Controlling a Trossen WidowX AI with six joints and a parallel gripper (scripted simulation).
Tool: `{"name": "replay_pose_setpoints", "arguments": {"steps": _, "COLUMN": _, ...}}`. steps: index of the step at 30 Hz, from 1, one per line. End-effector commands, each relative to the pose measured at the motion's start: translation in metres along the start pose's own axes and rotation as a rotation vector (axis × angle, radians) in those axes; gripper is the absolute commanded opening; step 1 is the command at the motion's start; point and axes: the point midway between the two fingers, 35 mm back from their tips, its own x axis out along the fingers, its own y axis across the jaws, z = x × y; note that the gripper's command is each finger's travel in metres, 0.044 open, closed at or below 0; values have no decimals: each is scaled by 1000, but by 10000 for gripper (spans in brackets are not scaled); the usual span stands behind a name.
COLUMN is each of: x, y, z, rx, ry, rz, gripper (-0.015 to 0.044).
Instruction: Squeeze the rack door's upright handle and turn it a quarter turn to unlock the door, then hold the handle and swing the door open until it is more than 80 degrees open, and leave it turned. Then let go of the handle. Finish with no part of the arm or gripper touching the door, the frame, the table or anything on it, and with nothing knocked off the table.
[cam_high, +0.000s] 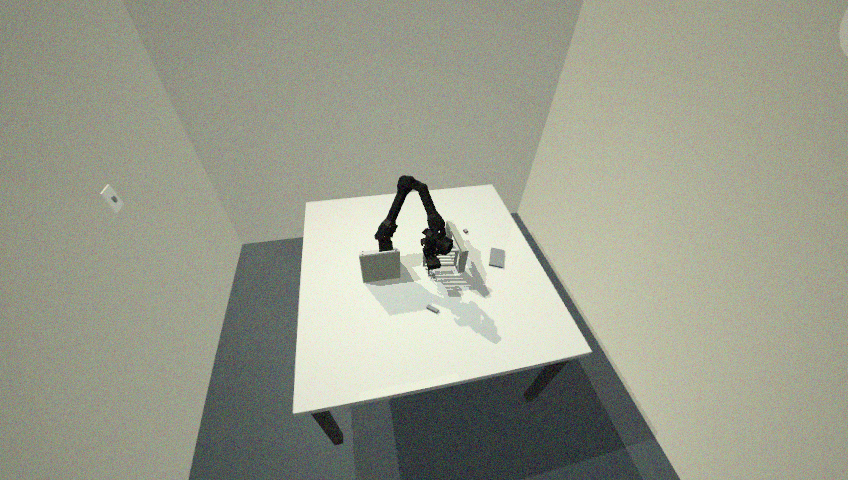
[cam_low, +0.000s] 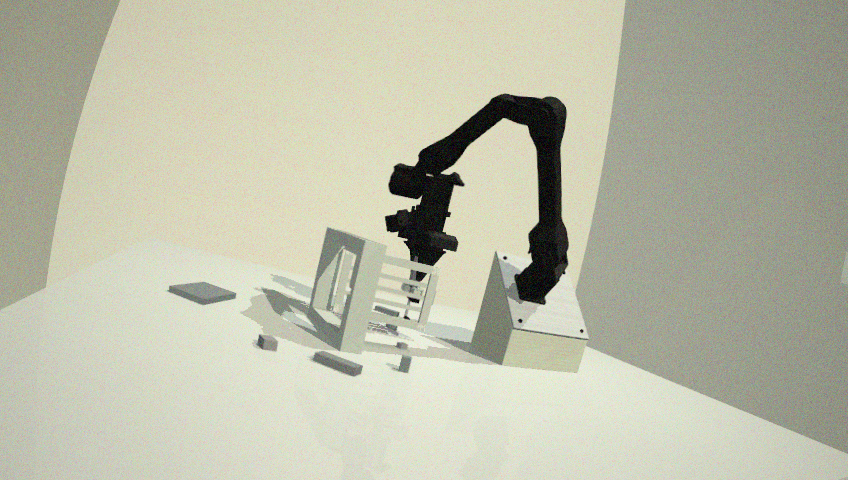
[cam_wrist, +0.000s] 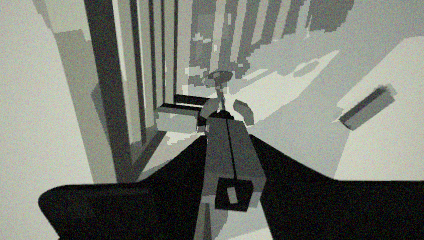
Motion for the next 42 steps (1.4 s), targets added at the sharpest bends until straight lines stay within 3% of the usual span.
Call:
{"name": "replay_pose_setpoints", "arguments": {"steps": 1, "x": 0, "y": -11, "z": 3, "rx": -91, "ry": -1, "rz": -1, "gripper": 28}}
{"name": "replay_pose_setpoints", "arguments": {"steps": 12, "x": 0, "y": -36, "z": 11, "rx": -253, "ry": -1, "rz": -3, "gripper": 28}}
{"name": "replay_pose_setpoints", "arguments": {"steps": 28, "x": 0, "y": -37, "z": 11, "rx": -255, "ry": -1, "rz": -3, "gripper": 28}}
{"name": "replay_pose_setpoints", "arguments": {"steps": 38, "x": 0, "y": -37, "z": 11, "rx": -255, "ry": -1, "rz": -3, "gripper": 290}}
{"name": "replay_pose_setpoints", "arguments": {"steps": 42, "x": -3, "y": -37, "z": 11, "rx": -255, "ry": -2, "rz": -4, "gripper": 300}}
